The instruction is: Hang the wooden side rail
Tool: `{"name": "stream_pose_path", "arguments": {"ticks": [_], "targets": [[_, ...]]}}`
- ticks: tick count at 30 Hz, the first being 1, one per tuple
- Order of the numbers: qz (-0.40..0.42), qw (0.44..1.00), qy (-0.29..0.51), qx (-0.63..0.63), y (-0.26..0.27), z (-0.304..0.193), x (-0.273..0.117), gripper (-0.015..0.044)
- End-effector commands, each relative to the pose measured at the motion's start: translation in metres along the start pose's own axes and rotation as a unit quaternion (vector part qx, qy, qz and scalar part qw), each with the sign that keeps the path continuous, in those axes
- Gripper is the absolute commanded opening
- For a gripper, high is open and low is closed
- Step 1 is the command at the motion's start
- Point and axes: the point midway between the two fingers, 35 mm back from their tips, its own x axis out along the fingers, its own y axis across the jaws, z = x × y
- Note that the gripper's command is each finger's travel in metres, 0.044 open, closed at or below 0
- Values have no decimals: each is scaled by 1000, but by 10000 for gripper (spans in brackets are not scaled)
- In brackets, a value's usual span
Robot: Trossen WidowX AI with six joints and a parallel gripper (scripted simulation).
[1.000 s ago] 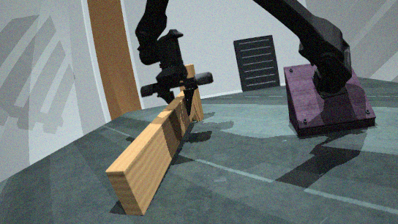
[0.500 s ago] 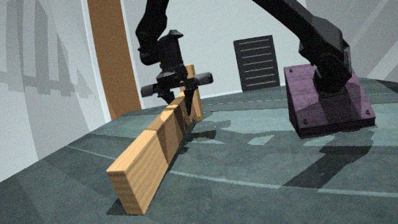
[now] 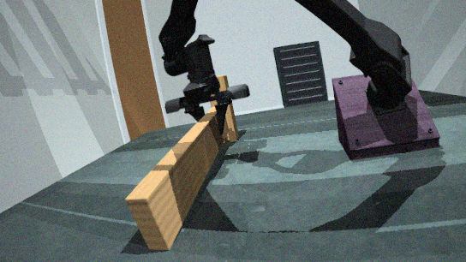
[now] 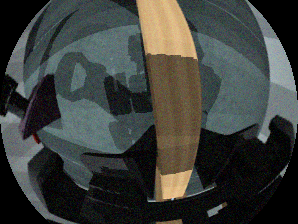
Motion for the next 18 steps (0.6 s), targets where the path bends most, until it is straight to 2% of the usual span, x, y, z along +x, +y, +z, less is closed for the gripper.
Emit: {"name": "stream_pose_path", "arguments": {"ticks": [1, 18], "targets": [[-5, 1000, 2, 1, 0, -4, -4, 0], [-5, 1000, 2, 1, -1, -6, -4, 0]]}}
